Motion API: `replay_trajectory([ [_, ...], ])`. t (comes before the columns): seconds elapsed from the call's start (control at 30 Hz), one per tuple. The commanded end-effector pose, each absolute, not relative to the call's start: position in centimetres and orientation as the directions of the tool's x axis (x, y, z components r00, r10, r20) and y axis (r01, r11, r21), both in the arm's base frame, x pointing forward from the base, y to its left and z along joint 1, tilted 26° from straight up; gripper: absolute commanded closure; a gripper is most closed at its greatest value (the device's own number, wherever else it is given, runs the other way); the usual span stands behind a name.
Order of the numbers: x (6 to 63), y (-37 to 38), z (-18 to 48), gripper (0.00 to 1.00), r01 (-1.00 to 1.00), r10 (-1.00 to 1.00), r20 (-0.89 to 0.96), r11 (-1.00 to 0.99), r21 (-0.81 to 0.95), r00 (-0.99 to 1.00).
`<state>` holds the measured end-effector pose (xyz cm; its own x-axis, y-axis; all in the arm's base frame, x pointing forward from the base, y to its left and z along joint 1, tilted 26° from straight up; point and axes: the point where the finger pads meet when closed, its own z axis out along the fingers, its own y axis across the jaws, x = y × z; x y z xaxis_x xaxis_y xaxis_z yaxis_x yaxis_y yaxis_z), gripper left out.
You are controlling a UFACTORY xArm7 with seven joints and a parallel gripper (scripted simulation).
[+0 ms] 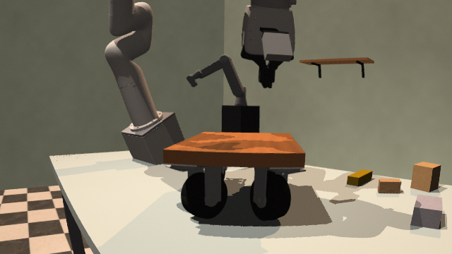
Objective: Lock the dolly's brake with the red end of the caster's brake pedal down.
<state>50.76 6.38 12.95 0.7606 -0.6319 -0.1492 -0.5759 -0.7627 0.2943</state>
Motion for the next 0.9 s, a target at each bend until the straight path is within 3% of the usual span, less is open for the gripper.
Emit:
replay_trajectory([
  [0.0, 48.0, 7.8, 12.4, 1.00, -0.415, -0.462, -0.117, -0.862, 0.290, 0.879],
  [0.23, 44.7, 8.8, 11.5, 1.00, -0.210, -0.258, -0.117, -0.925, 0.316, 0.959],
  [0.27, 43.1, 9.2, 11.1, 1.00, -0.105, -0.152, -0.122, -0.939, 0.328, 0.981],
  [0.33, 43.1, 9.2, 11.1, 1.00, -0.105, -0.152, -0.122, -0.939, 0.328, 0.981],
  [0.43, 39.9, 9.8, 10.2, 1.00, 0.097, 0.051, -0.137, -0.931, 0.351, 0.989],
  [0.5, 39.9, 9.8, 10.2, 1.00, 0.097, 0.051, -0.137, -0.931, 0.351, 0.989],
  [0.6, 37.2, 10.1, 9.3, 1.00, 0.272, 0.228, -0.160, -0.889, 0.368, 0.961],
  [0.87, 33.1, 10.1, 7.9, 1.00, 0.503, 0.460, -0.204, -0.775, 0.383, 0.864],
])
